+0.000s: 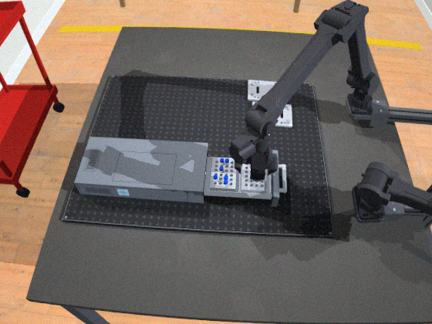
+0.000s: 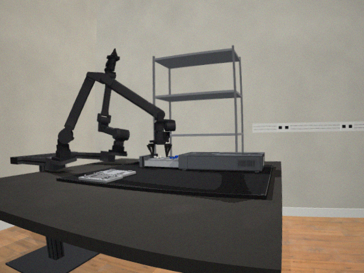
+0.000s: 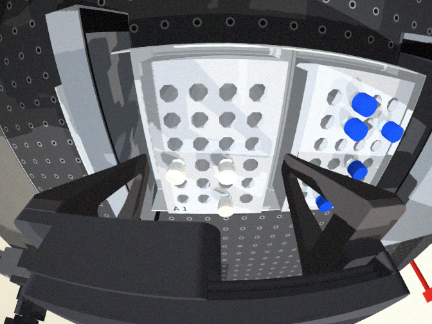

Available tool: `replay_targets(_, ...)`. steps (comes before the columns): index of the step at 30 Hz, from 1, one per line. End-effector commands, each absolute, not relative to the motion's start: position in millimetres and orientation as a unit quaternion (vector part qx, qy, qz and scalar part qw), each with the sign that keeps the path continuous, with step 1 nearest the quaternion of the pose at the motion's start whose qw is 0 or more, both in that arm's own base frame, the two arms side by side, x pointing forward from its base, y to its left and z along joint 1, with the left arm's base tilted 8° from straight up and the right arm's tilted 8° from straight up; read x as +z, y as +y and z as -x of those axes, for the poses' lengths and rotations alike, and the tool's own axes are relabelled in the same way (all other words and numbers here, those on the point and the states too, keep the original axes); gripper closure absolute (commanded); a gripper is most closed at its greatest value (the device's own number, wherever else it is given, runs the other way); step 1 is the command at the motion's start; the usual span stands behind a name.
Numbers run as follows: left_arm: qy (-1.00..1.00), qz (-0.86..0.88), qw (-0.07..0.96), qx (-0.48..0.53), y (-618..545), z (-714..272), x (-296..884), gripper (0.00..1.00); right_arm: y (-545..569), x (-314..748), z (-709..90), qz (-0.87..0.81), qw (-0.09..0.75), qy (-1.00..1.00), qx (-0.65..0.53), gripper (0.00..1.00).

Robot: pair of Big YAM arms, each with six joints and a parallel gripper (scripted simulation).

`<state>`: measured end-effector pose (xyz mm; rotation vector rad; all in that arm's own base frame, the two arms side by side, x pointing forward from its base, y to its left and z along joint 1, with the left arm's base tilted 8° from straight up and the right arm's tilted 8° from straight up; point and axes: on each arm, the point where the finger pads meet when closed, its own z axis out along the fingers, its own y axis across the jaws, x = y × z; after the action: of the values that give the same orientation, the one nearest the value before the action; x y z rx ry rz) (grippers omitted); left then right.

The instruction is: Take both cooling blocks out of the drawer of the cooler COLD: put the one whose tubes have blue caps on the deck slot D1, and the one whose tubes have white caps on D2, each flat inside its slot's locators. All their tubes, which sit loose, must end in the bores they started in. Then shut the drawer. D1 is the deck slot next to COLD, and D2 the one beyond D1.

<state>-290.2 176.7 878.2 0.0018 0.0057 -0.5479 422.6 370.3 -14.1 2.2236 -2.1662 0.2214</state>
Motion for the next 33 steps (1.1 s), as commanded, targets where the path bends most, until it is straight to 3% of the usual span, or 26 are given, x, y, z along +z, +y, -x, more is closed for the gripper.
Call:
replay_targets(1,0.019,-0.006,0.964,-0.267,162.9,272.1,886.1,1.0,374.0,-22.7,-423.3,-0.718,0.012,-0.693,0.071,0.0)
replay_targets(33,0.019,-0.006,0.964,-0.267,162.9,272.1,886.1,1.0,373.9,-45.0,-432.3,-0.717,-0.007,-0.693,0.072,0.0)
